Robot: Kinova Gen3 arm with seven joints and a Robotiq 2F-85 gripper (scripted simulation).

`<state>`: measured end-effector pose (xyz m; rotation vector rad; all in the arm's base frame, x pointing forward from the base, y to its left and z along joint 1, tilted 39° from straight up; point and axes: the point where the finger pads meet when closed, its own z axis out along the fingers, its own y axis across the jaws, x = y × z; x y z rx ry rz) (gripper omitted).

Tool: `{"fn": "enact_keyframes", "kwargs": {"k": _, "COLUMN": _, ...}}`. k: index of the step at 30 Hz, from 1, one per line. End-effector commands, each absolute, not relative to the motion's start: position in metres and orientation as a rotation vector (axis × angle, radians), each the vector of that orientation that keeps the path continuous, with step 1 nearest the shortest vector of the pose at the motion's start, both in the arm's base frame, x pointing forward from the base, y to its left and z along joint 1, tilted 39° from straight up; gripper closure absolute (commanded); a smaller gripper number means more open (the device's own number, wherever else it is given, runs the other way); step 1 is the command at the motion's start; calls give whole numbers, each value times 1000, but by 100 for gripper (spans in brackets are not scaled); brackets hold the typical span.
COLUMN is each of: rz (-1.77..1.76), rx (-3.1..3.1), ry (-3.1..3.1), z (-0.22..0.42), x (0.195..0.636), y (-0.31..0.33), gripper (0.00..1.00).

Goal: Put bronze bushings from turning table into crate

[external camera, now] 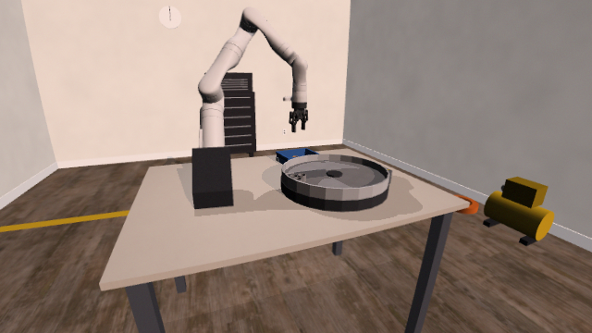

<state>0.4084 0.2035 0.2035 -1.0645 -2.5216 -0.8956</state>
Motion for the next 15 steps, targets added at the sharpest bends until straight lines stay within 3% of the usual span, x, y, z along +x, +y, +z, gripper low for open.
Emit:
{"fn": "enact_keyframes", "kwargs": {"k": 1, "rz": -898, "rx": -1072, "ry": -2521, "z": 204, "x": 410, "y": 201, "gripper": 0}}
{"fn": "enact_keyframes", "kwargs": {"k": 15, "rz": -956, "rx": -788, "ry": -2685, "z": 206, "x": 410, "y": 198, "gripper": 0}}
